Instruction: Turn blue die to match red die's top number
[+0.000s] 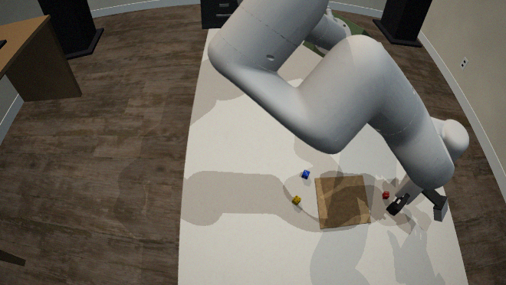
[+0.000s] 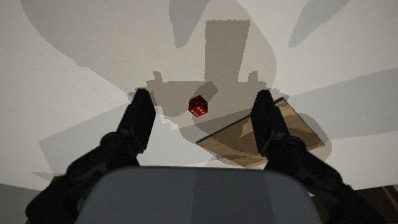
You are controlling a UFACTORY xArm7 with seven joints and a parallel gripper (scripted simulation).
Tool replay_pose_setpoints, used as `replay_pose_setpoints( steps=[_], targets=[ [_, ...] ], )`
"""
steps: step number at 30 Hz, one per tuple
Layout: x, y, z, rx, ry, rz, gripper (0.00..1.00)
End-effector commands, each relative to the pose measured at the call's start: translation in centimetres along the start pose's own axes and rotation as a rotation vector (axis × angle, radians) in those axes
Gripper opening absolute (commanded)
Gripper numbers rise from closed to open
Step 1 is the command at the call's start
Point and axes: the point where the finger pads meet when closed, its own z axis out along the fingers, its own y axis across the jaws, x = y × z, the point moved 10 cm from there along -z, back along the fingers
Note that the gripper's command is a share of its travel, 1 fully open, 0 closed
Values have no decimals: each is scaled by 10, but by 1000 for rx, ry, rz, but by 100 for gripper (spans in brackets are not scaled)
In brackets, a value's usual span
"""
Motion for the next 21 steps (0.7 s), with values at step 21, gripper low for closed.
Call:
replay_pose_setpoints(
  steps=[21],
  targets=[
    [1, 0, -52, 1, 4, -1, 100]
  ],
)
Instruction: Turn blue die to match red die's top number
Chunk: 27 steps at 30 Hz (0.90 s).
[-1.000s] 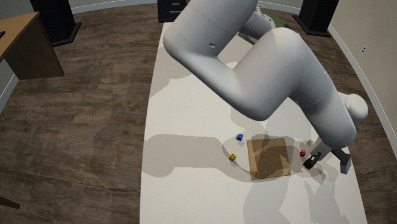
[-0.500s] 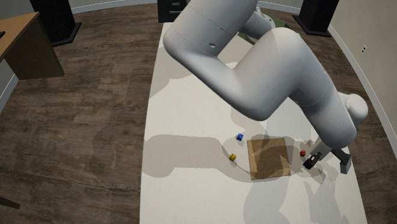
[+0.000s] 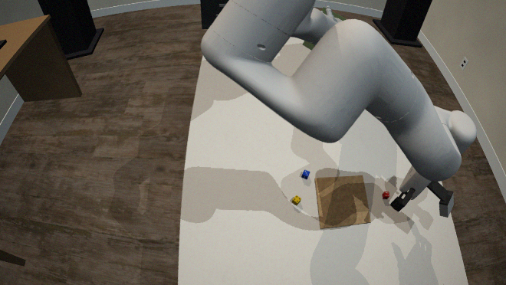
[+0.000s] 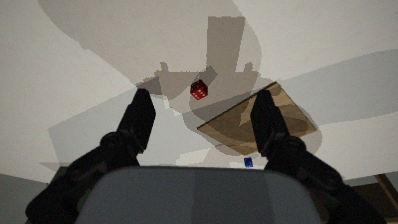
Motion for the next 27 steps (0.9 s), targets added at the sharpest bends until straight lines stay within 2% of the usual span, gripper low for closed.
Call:
replay_pose_setpoints(
  steps=[1, 5, 9, 23, 27],
  targets=[
    [1, 0, -34, 1, 7, 0, 100],
    [1, 0, -66, 1, 7, 0, 100],
    [1, 0, -85, 1, 7, 0, 100],
    [0, 1, -89, 2, 7, 4, 100],
    [-15, 19, -92, 4, 4, 86, 100]
  ],
)
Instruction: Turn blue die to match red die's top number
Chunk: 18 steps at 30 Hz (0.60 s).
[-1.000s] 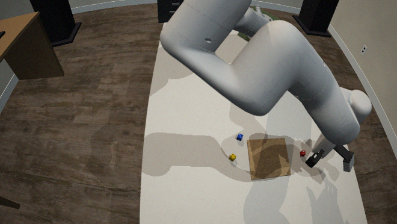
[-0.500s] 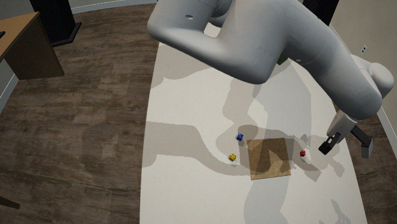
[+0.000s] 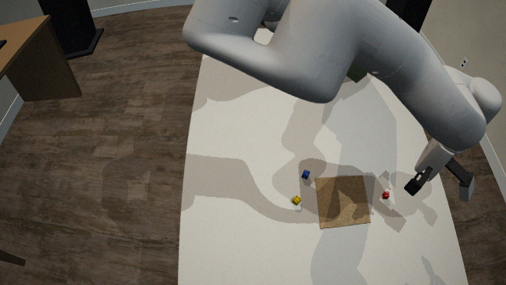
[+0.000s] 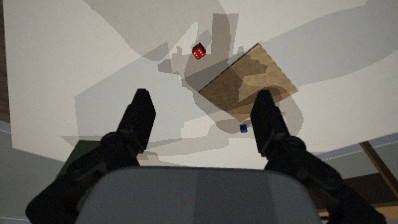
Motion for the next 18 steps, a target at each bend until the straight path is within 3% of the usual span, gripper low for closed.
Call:
replay_pose_setpoints(
  steps=[1, 3, 6, 12, 15, 17, 18],
  targets=[
    [-19, 24, -5, 4, 2, 107, 100],
    [-19, 24, -5, 4, 2, 107, 100],
    [-53, 56, -9, 8, -2, 277, 100],
    [-86, 79, -9, 11, -5, 433, 100],
    [-119, 95, -8, 13, -7, 582, 100],
    [-122, 96, -8, 13, -7, 595, 100],
    [-140, 102, -6, 13, -7, 677, 100]
  ],
)
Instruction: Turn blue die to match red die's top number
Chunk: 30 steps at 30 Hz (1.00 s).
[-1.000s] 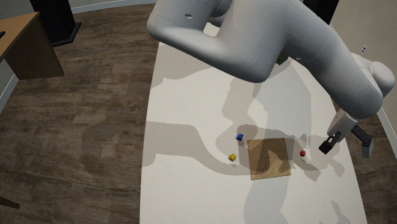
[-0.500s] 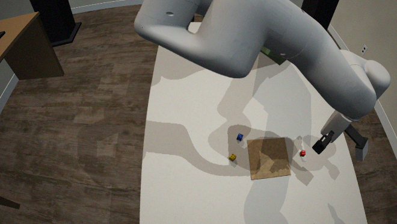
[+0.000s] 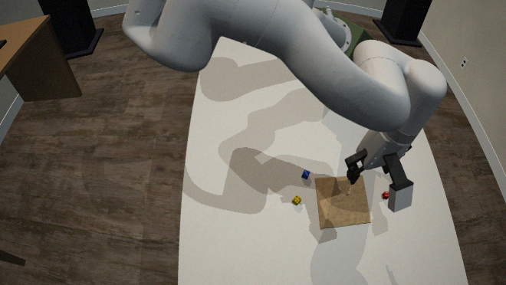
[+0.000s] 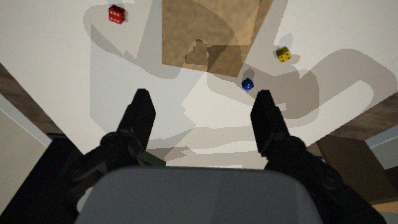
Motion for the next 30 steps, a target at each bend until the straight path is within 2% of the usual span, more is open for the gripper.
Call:
replay_pose_setpoints(
  steps=[1, 2, 5, 7, 10, 17, 30],
  targets=[
    [-22, 30, -4, 10, 18, 135, 100],
    [-22, 30, -4, 10, 18, 135, 100],
    [-47, 53, 1, 11, 19, 292, 100],
    [-47, 53, 1, 11, 19, 292, 100],
    [-69, 68, 6, 12, 22, 429, 100],
    [-100, 81, 15, 12, 28, 613, 100],
    [-108, 83, 18, 11, 31, 665, 100]
  ],
)
